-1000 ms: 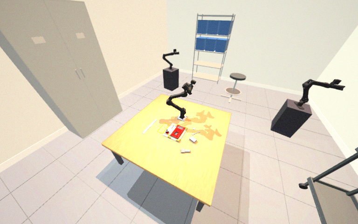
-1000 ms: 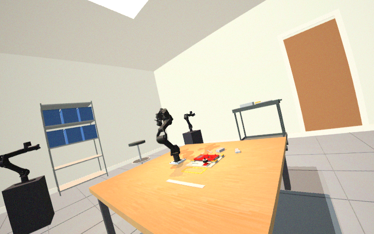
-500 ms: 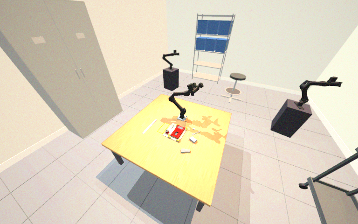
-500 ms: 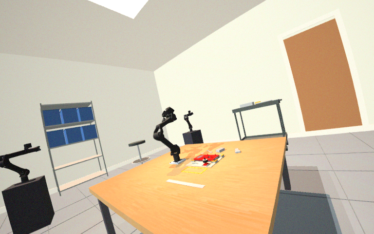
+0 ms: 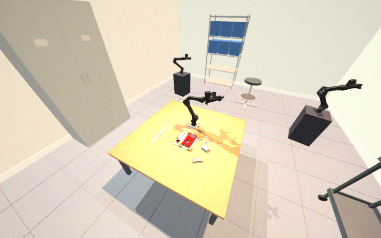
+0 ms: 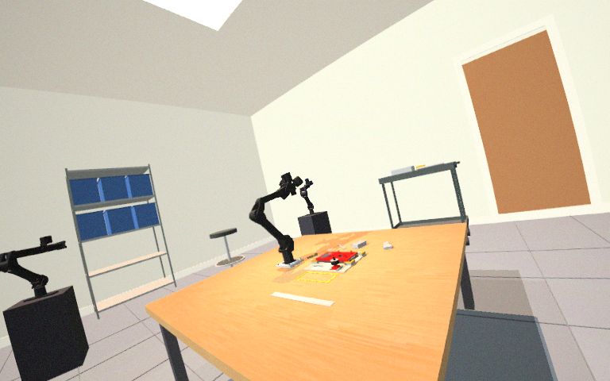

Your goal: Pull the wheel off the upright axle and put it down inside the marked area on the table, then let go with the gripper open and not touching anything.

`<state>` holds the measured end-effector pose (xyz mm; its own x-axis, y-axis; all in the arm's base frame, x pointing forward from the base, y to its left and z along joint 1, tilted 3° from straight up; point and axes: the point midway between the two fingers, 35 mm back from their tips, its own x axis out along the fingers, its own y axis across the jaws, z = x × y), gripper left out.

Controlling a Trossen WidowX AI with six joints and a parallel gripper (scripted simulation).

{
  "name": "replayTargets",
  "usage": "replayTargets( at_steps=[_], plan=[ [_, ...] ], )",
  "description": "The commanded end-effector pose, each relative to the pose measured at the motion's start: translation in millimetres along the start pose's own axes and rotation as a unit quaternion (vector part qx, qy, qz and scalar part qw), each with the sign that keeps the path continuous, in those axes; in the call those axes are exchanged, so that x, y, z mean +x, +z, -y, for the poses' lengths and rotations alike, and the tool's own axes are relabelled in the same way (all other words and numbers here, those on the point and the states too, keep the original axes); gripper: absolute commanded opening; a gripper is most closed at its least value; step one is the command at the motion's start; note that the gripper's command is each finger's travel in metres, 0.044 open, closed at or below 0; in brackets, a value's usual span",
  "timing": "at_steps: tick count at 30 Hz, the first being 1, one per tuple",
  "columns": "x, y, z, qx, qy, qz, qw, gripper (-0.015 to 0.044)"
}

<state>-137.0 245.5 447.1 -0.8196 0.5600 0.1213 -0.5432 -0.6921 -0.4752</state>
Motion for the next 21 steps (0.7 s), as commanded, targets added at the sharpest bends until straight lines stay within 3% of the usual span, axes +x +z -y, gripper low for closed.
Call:
replayTargets(
  at_steps=[1,11,21],
  plan=[
    [-2,-24,24,0.033,-0.039,-0.044,0.998,0.03],
    [-33,-92,89,0.117,-0.152,-0.161,0.968,0.03],
    [-91,-156,140,0.205,-0.265,-0.262,0.905,0.03]
  ],
)
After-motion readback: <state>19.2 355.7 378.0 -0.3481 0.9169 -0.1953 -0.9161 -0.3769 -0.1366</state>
